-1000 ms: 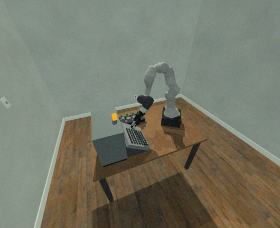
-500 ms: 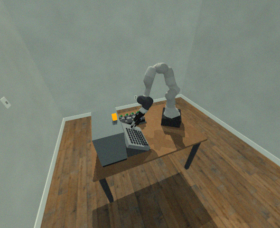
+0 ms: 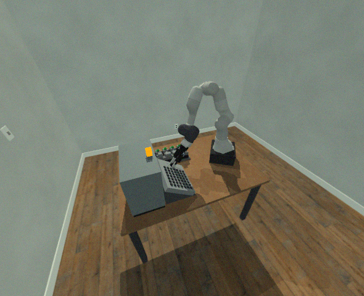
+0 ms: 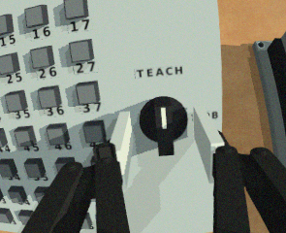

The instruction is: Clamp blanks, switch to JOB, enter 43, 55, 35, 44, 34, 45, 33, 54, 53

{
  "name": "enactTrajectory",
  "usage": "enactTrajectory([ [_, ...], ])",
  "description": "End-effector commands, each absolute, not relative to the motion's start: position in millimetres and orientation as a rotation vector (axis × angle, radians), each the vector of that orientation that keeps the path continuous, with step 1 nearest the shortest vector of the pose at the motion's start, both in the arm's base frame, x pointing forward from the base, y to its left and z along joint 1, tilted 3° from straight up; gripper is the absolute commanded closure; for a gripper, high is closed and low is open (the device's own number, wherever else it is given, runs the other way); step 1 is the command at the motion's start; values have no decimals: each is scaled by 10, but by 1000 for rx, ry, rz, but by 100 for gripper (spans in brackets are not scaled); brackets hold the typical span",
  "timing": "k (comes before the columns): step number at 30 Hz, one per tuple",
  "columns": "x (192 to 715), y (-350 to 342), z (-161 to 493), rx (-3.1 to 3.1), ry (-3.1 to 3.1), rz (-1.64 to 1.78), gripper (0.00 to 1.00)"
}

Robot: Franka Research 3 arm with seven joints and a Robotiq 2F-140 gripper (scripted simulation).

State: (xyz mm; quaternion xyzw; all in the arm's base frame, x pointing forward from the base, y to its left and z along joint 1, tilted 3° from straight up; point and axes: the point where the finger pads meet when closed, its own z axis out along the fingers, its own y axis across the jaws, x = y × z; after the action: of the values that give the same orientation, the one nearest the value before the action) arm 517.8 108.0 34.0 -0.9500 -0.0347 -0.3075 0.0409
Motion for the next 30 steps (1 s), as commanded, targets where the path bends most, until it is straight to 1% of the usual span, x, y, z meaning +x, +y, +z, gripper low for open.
enactTrajectory([
  [1,5189,1072,340,-2912,-117,-947,67],
  [20,5189,1072,340,-2912,-117,-947,67],
  [21,5189,1072,340,-2912,-117,-947,100],
  [30,5189,1072,340,-2912,-117,-947,100],
])
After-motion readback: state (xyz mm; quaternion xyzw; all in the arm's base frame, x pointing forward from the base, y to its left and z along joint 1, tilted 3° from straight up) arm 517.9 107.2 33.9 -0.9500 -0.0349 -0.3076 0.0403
